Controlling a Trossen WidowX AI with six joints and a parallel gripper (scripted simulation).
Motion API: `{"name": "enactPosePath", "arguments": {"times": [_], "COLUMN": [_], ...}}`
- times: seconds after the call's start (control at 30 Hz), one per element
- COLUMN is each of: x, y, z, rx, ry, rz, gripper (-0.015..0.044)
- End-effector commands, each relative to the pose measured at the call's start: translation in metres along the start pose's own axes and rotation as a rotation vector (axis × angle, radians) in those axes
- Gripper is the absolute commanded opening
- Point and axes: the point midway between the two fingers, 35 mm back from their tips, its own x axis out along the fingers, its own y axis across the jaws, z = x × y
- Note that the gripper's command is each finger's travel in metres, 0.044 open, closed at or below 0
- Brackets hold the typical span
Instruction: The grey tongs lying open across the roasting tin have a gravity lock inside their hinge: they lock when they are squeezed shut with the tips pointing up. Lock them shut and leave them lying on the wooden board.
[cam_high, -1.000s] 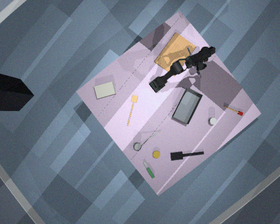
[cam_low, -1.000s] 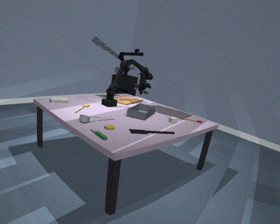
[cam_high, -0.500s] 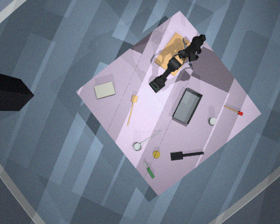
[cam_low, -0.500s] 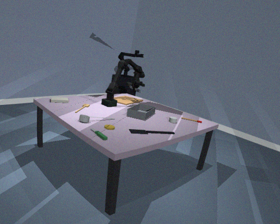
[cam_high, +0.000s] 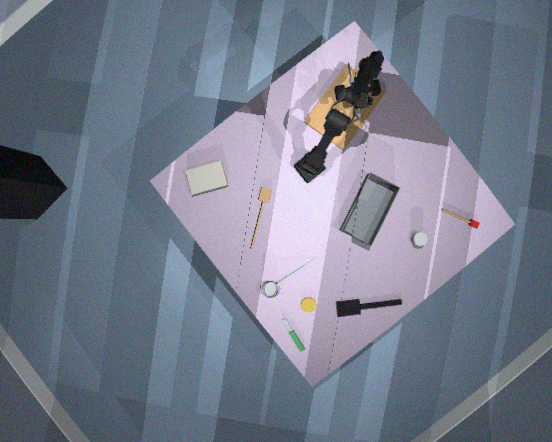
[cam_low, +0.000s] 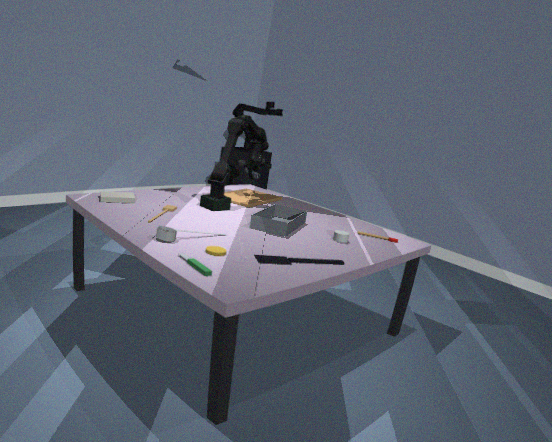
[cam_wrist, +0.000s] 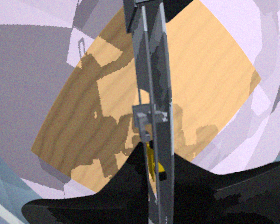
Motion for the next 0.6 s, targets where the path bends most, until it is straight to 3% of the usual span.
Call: {"name": "enactPosePath", "arguments": {"times": [0.0,0.33,0.57], "x": [-0.0005,0.0002,0.0038], "y": [-0.0071,-0.0060,-0.0009], "z": [-0.0077,-0.0081,-0.0115], "rx": [0.026,0.034,0.083], "ry": [0.005,0.028,0.187], "rz": [-0.002,-0.004,-0.028], "gripper": [-0.0150,-0.0150,-0.0150]}}
